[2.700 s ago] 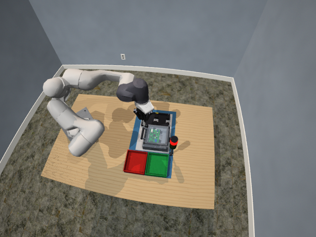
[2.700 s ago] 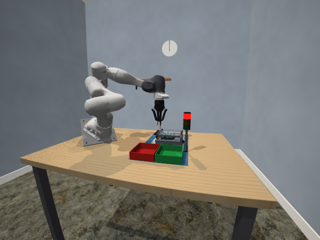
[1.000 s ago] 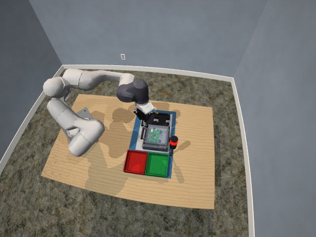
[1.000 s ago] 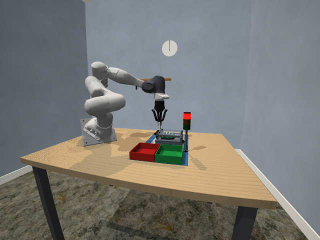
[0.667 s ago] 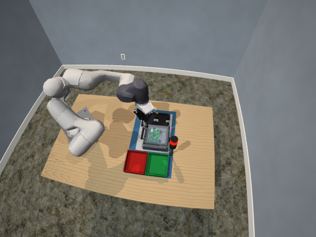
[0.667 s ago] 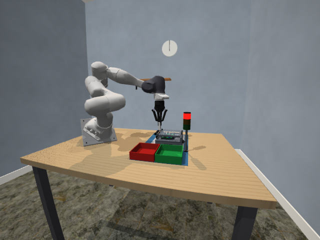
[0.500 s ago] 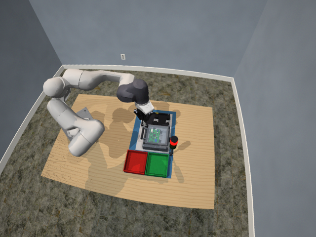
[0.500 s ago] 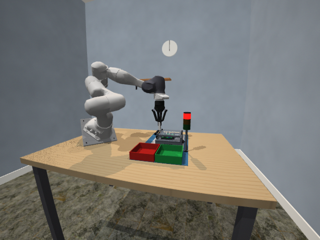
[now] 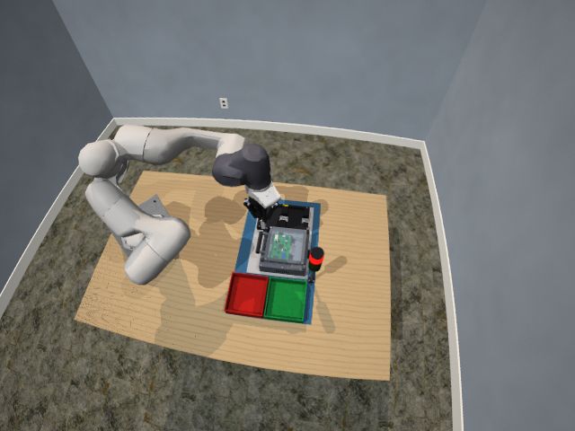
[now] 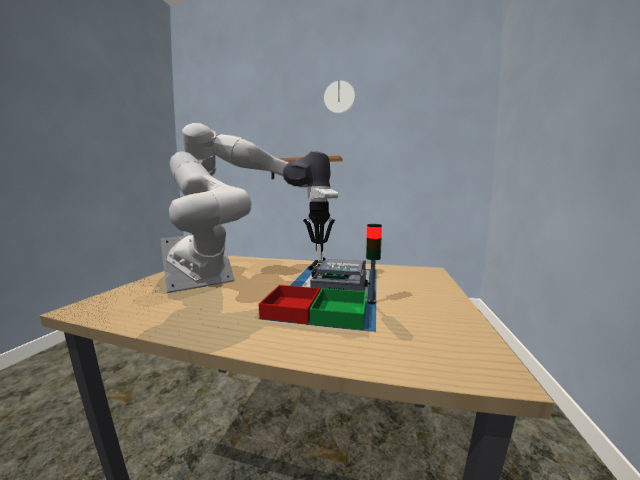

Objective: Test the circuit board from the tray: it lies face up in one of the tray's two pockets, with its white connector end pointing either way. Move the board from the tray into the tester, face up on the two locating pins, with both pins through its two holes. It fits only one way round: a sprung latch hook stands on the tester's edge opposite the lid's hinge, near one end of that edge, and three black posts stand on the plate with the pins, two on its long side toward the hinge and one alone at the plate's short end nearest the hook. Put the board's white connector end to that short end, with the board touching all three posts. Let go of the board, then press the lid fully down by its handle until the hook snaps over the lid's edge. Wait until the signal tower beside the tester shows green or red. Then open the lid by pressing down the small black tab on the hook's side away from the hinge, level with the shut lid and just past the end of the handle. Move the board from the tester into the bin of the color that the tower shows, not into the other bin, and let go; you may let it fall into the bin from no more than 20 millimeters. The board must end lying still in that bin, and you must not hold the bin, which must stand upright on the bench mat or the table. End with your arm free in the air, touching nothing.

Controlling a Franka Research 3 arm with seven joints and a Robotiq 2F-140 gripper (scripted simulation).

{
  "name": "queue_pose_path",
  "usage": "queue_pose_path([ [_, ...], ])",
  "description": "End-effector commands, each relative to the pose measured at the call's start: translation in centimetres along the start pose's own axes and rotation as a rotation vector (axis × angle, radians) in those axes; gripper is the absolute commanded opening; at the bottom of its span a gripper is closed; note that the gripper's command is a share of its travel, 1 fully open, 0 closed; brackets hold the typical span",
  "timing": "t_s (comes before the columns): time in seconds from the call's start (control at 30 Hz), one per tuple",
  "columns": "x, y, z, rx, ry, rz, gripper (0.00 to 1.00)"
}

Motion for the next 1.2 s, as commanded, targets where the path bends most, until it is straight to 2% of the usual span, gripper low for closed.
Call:
queue_pose_path([
  [0.0,-0.06,0.28,-0.02,0.002,-0.003,0.001,0.0],
  [1.17,-0.06,0.63,-0.01,0.002,-0.003,0.001,0.0],
])
Point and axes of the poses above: the point where the finger pads meet when closed, its own y axis out along the fingers, its own z axis across the jaws, x = y × z, the point moved 10 cm from there along -y, back along the fingers, and after that the axes turned 13 degrees about y, right-handed, at the moved point
